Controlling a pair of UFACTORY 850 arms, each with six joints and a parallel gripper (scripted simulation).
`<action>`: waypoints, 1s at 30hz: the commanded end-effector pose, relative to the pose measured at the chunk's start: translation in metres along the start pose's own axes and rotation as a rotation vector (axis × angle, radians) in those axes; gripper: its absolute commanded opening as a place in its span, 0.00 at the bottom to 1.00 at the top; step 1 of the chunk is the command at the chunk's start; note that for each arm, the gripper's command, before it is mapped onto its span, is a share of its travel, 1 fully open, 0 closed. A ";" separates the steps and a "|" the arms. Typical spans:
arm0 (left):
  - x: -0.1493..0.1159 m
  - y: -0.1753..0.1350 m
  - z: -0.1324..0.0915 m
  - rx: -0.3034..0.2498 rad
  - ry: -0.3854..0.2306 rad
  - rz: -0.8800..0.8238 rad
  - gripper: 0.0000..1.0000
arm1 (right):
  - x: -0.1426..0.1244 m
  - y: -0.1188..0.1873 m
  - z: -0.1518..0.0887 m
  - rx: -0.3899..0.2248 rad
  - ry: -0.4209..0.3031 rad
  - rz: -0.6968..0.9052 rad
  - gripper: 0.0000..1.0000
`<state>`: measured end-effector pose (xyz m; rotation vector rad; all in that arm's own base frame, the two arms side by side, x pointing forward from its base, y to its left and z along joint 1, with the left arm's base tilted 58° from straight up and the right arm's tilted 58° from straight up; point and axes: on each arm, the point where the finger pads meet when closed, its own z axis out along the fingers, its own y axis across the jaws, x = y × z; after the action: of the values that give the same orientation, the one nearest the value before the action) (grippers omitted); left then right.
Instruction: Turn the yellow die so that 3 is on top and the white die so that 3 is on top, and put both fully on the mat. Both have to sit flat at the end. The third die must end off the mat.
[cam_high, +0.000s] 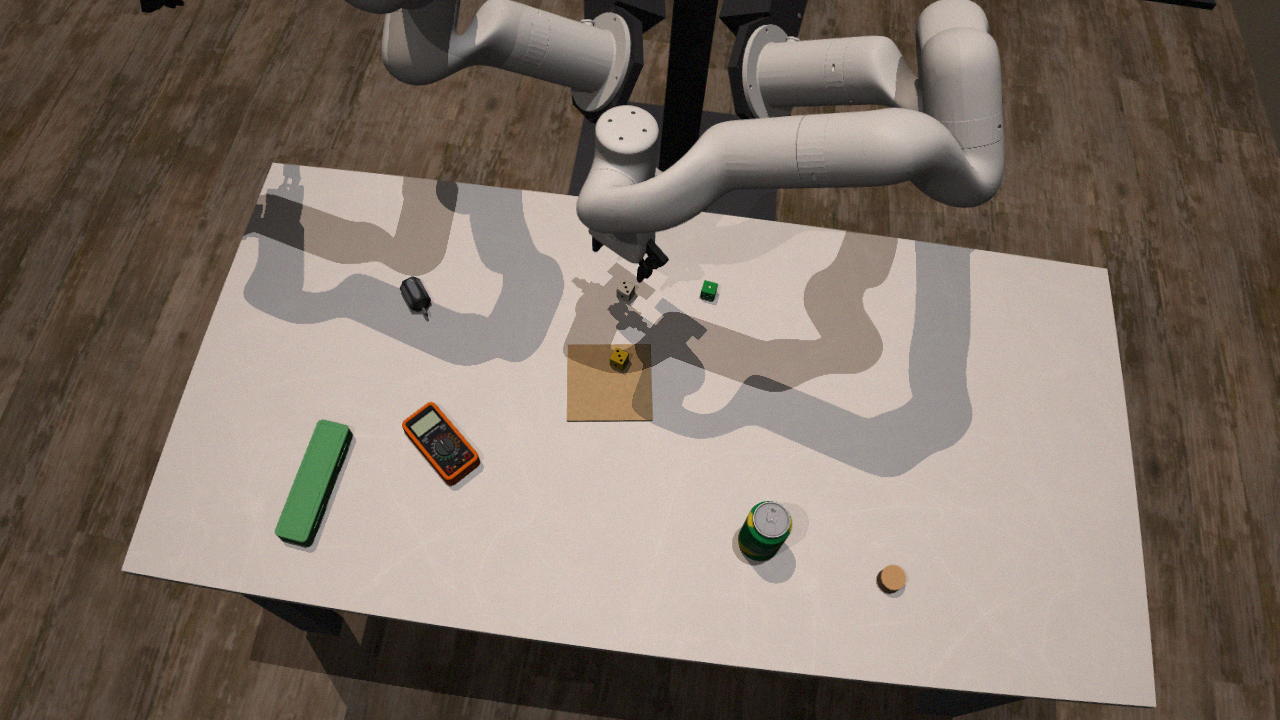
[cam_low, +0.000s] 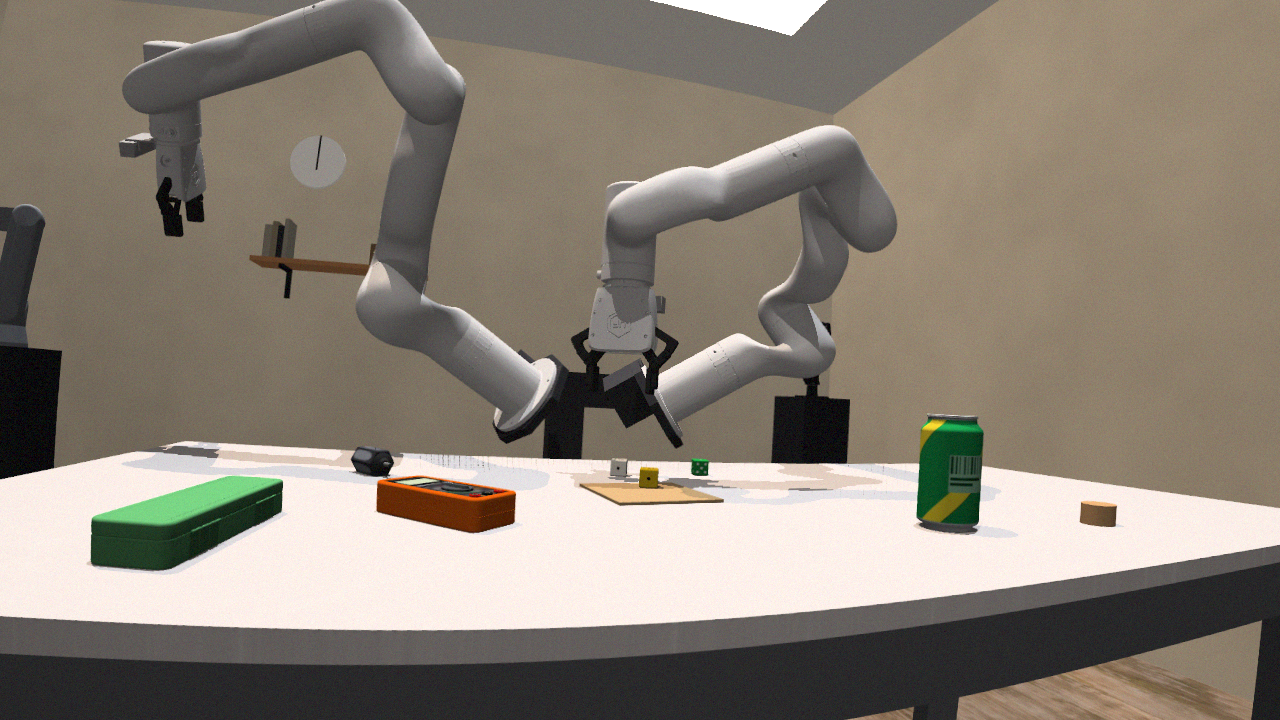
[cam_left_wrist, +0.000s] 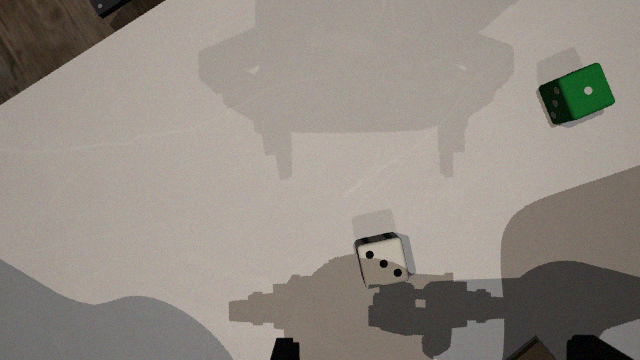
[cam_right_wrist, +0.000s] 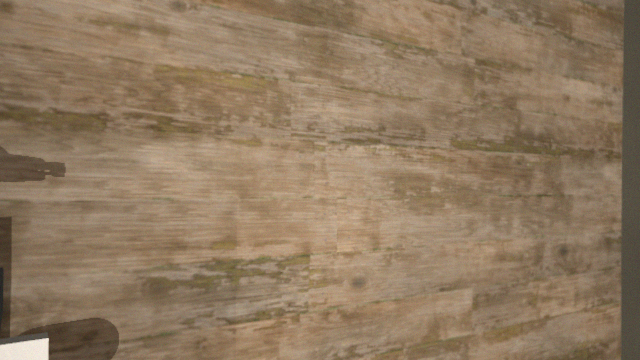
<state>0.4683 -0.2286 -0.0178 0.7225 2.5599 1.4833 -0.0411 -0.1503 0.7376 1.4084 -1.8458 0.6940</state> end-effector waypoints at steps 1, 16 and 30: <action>0.000 0.000 0.001 0.001 0.000 0.163 1.00 | 0.000 0.000 -0.001 0.000 0.002 0.000 1.00; 0.002 0.000 0.006 0.001 0.000 0.555 1.00 | 0.000 0.000 -0.001 0.000 0.002 0.000 1.00; 0.004 -0.001 0.010 0.001 0.000 0.960 1.00 | 0.000 0.000 -0.001 0.000 0.002 0.000 1.00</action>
<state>0.4675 -0.2194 -0.0229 1.9170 2.3453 1.6214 -0.0411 -0.1503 0.7376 1.4084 -1.8458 0.6940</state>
